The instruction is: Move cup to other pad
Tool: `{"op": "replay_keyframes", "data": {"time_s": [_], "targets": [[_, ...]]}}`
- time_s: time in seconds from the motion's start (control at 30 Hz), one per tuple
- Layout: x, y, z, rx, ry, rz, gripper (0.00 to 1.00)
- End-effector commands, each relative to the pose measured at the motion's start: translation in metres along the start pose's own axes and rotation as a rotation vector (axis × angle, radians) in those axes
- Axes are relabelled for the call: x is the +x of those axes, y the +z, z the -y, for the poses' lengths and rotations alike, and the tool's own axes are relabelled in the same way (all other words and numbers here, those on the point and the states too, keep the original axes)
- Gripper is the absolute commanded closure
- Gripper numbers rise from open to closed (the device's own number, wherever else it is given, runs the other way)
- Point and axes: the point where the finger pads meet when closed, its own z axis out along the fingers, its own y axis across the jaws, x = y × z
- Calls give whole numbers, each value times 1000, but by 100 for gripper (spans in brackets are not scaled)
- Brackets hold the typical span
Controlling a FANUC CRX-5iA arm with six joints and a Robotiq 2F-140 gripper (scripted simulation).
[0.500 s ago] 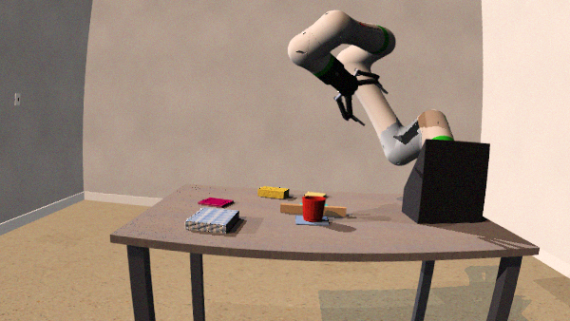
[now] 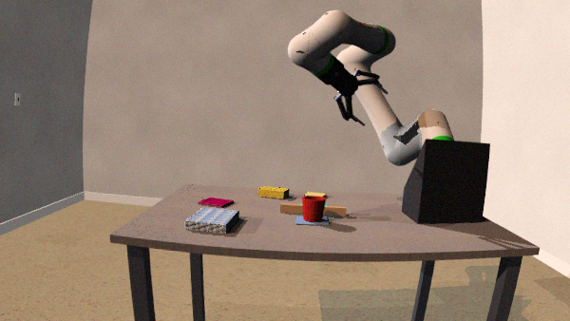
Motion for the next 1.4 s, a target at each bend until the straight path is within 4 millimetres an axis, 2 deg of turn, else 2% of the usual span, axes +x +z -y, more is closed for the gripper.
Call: {"op": "replay_keyframes", "data": {"time_s": [0.0,0.03,0.07,0.23,0.37,0.53,0.6,0.7,0.87,0.97,1.0,1.03,1.17,1.23,1.3,1.33,1.37], "targets": [[0,0,0,0,0,0,0],[0,0,0,0,0,0,0],[0,0,0,0,0,0,100],[2,0,-3,-7,32,-5,100],[8,1,-11,-27,132,-22,100],[23,2,-33,-74,383,-72,100],[23,2,-33,-74,383,-72,100],[35,2,-53,-109,601,-124,100],[44,1,-69,-132,770,-171,100],[53,-2,-87,-152,954,-229,100],[53,-2,-87,-152,954,-229,100],[58,-3,-97,-161,1051,-262,100],[58,-3,-97,-161,1051,-262,100],[67,-8,-117,-172,1250,-338,100],[67,-8,-117,-172,1250,-338,100],[72,-11,-128,-173,1352,-381,100],[72,-11,-128,-173,1352,-381,100]]}}
